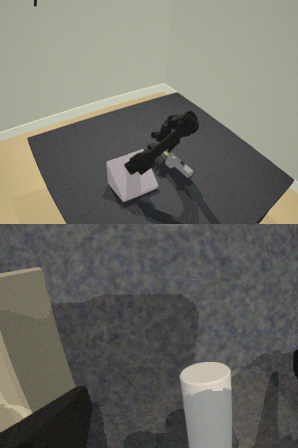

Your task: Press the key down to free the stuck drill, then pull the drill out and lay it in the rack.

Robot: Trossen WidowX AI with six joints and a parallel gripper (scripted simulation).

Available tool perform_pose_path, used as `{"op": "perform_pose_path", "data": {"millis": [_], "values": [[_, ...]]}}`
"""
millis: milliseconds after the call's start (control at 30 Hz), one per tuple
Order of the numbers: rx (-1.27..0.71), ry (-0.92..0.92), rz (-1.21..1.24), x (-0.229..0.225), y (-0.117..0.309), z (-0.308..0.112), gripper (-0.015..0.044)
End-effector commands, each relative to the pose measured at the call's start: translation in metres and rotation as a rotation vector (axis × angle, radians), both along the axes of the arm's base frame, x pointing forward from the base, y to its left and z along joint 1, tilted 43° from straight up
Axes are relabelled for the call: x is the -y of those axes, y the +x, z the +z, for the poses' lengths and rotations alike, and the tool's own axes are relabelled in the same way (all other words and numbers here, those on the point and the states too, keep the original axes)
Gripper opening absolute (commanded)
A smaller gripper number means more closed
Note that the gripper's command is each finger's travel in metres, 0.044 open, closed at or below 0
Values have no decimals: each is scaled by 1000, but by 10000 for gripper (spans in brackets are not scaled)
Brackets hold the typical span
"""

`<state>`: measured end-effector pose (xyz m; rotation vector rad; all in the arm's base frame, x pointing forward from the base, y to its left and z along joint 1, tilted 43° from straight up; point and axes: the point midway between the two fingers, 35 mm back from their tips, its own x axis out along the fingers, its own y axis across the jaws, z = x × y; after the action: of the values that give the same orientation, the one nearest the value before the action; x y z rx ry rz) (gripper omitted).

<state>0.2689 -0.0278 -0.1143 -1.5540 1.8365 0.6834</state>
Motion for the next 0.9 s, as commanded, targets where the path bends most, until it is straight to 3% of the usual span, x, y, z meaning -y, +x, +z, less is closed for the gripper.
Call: {"op": "perform_pose_path", "data": {"millis": [0,867], "values": [[-3,-5,1,3,0,1,440],[-3,-5,1,7,-1,3,440]]}}
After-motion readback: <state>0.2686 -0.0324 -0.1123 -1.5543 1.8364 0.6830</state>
